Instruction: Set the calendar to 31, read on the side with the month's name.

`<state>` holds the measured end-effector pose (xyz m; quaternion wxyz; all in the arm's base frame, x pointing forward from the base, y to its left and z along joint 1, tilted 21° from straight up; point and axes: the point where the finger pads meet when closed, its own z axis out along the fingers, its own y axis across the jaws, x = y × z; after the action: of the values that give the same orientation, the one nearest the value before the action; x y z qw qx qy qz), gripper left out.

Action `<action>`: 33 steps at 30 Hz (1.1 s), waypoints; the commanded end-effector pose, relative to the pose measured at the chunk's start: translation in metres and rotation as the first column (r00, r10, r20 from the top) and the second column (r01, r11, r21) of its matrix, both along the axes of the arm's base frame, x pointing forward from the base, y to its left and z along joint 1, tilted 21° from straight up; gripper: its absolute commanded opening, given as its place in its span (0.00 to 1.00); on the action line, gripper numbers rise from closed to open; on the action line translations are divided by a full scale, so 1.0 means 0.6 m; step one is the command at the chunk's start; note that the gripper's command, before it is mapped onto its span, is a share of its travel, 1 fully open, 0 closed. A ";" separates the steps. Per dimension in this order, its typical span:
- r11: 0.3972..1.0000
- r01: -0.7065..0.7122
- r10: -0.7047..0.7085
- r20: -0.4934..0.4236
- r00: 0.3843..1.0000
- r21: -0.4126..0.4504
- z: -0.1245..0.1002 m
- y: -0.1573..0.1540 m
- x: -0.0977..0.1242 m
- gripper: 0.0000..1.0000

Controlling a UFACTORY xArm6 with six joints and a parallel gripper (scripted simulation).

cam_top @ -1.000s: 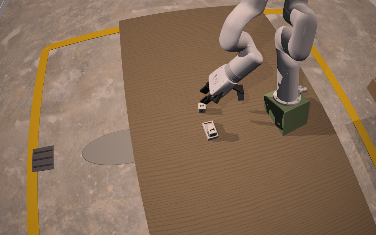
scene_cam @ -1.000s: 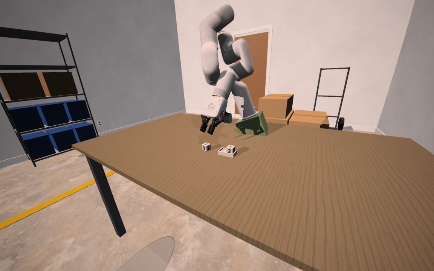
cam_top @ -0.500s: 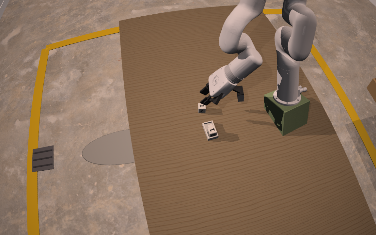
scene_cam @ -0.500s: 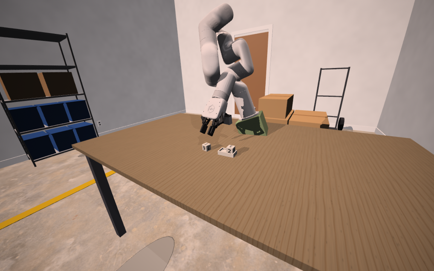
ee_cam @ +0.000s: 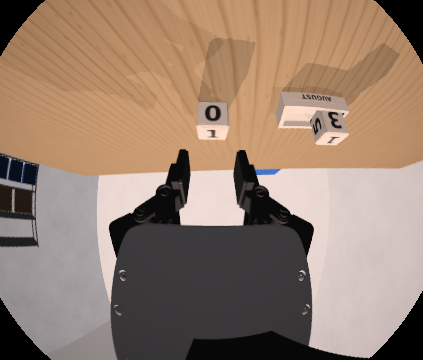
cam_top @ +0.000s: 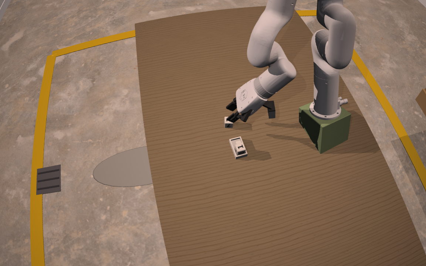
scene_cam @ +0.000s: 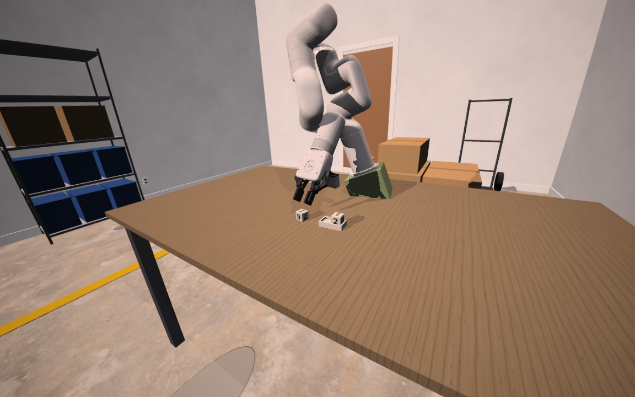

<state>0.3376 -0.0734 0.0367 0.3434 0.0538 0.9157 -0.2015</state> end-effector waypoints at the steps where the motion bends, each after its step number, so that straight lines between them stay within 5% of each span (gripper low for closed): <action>1: 1.000 -0.001 0.001 0.003 1.000 0.000 -0.016 -0.006 0.003 0.47; 33: 1.000 -0.001 0.001 0.003 1.000 0.000 -0.065 -0.025 0.006 0.47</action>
<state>0.3406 -0.0883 -0.0024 0.3441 0.0537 0.9155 -0.2013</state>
